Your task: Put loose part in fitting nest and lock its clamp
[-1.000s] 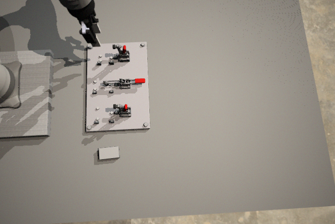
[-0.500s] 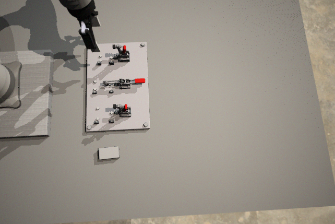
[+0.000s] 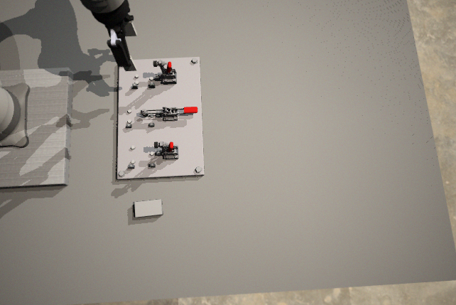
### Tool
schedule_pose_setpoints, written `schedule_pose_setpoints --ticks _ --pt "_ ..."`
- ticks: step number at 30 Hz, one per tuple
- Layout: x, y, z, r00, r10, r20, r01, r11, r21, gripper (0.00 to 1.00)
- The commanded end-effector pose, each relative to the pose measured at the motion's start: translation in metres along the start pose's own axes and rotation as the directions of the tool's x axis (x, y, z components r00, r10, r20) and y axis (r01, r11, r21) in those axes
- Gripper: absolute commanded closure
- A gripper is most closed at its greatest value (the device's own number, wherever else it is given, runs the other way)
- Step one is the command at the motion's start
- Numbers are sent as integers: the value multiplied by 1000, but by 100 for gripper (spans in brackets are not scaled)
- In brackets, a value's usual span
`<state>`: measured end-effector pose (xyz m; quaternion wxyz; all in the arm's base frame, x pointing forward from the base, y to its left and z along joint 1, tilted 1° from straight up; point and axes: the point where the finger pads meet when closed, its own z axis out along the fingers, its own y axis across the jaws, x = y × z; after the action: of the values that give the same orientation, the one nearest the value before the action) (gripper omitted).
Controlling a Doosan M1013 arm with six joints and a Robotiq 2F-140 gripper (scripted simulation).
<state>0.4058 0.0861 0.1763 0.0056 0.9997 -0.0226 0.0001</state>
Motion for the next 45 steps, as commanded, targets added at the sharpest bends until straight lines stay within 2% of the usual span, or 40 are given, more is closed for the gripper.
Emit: schedule_pose_setpoints --ticks 1,37,45 --pt "0 0 0 1000 0 0 0 1000 0 38" --pt "0 0 0 1000 1 1 -1 1000 -3 38" --pt "0 12 0 1000 1 1 -1 1000 -3 38"
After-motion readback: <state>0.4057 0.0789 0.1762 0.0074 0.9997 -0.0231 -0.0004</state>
